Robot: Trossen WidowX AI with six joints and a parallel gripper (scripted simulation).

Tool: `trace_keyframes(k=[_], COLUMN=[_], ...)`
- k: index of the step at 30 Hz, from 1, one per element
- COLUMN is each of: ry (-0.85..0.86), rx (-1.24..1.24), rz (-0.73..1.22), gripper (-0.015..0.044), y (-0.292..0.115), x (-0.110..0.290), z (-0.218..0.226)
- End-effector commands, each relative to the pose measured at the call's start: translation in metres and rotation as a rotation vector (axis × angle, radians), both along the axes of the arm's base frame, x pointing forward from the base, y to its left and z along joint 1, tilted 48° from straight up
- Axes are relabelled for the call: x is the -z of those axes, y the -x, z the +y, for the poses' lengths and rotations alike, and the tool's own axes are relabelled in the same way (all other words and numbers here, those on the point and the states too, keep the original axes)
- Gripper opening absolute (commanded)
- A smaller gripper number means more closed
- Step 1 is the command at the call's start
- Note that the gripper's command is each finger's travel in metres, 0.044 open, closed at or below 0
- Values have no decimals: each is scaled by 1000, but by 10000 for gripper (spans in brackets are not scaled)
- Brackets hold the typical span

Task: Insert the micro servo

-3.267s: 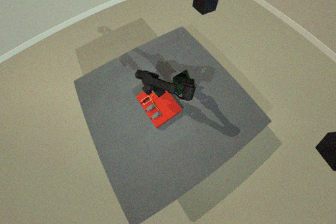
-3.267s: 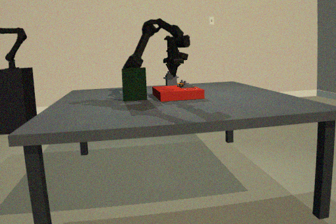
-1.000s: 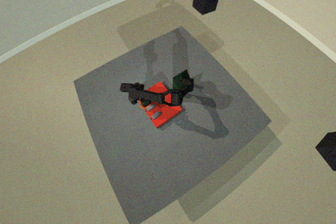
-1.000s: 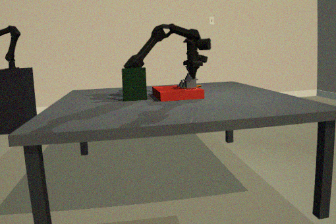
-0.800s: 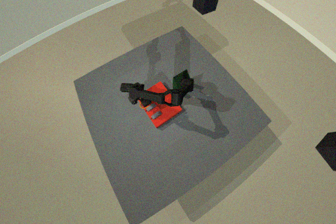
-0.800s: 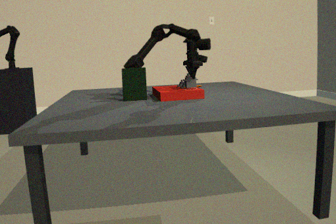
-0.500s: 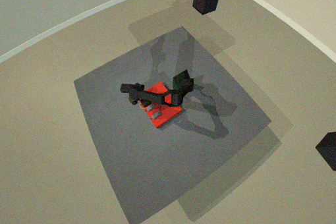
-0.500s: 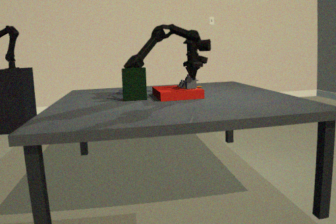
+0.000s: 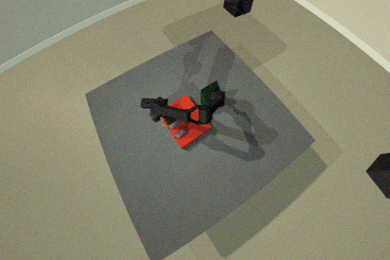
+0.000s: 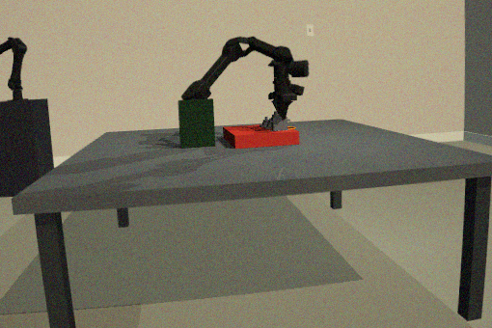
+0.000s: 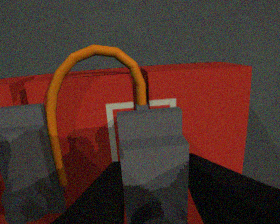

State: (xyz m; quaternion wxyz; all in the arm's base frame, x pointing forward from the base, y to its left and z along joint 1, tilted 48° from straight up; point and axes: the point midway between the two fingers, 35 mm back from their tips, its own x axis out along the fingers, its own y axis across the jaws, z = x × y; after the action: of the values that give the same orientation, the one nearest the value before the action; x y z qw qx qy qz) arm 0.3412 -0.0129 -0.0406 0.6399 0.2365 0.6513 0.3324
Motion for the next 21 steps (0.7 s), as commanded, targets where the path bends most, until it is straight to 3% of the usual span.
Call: trace_keyframes(k=[1,21], ry=[-6,-6], rx=[4,4], rz=[5,5], gripper=[0,0], y=[2,3], x=[2,12], z=[3,15])
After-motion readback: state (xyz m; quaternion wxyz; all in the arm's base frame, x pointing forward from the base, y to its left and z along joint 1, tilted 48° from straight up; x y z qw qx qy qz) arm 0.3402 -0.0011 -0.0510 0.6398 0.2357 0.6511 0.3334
